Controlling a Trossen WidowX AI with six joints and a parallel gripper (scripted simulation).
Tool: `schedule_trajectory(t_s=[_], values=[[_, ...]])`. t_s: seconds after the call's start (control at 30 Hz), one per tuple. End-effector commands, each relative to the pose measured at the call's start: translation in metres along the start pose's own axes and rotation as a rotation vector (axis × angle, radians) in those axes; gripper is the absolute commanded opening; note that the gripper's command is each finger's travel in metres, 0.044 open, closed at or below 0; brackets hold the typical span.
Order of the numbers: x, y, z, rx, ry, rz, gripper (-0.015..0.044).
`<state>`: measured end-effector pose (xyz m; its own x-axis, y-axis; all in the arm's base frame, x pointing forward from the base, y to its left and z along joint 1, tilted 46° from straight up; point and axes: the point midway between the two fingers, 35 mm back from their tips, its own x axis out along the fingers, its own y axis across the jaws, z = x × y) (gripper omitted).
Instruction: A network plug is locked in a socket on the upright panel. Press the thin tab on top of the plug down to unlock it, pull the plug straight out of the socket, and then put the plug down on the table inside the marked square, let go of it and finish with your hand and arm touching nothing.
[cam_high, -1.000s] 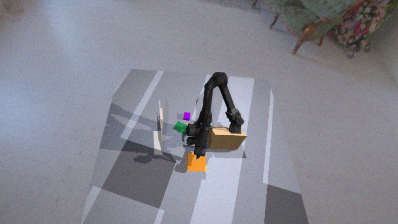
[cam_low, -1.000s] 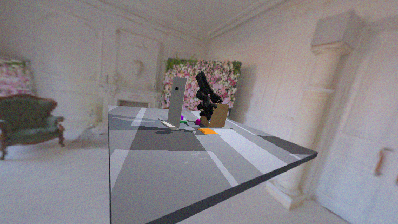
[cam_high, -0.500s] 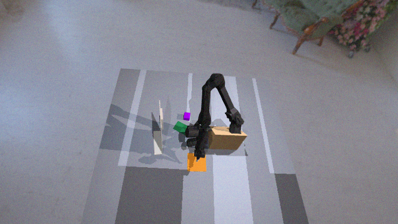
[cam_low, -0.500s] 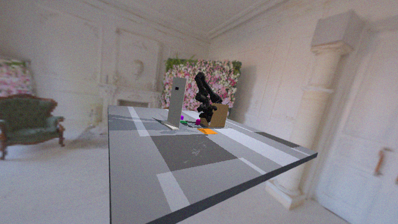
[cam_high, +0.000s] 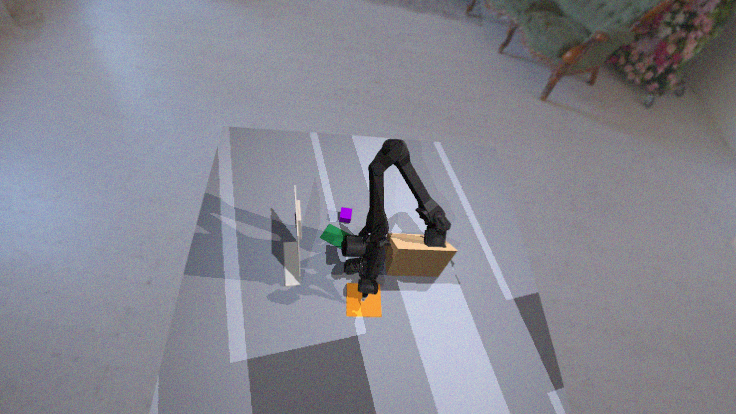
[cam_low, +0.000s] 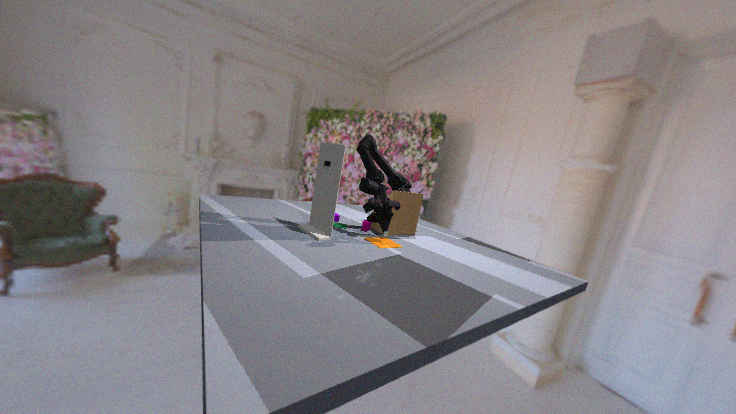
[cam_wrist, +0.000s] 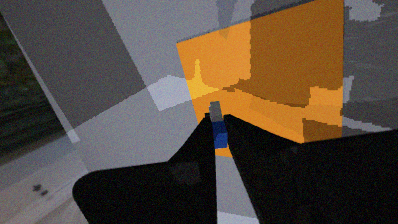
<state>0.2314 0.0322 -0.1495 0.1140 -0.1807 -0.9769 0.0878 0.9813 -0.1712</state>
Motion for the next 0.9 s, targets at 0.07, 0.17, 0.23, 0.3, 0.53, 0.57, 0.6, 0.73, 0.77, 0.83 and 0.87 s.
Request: schedule_trajectory(t_s=[0.07, 0.17, 0.23, 0.3, 0.53, 0.57, 0.6, 0.73, 0.77, 0.83, 0.87], values=[[0.009, -0.006, -0.004, -0.005, 0.010, -0.008, 0.0000], [0.012, -0.009, -0.004, -0.005, 0.010, -0.008, 0.0000], [0.015, -0.011, -0.005, -0.005, 0.010, -0.009, 0.0000], [0.017, -0.013, -0.005, -0.005, 0.011, -0.009, 0.0000], [0.023, -0.018, -0.006, -0.006, 0.011, -0.010, 0.0000], [0.023, -0.018, -0.006, -0.006, 0.011, -0.010, 0.0000], [0.023, -0.018, -0.006, -0.006, 0.011, -0.010, 0.0000], [0.023, -0.018, -0.004, -0.006, 0.011, -0.010, 0.0000], [0.023, -0.019, -0.003, -0.006, 0.011, -0.010, 0.0000], [0.024, -0.019, -0.002, -0.006, 0.011, -0.010, 0.0000], [0.024, -0.019, -0.001, -0.006, 0.011, -0.010, 0.0000]])
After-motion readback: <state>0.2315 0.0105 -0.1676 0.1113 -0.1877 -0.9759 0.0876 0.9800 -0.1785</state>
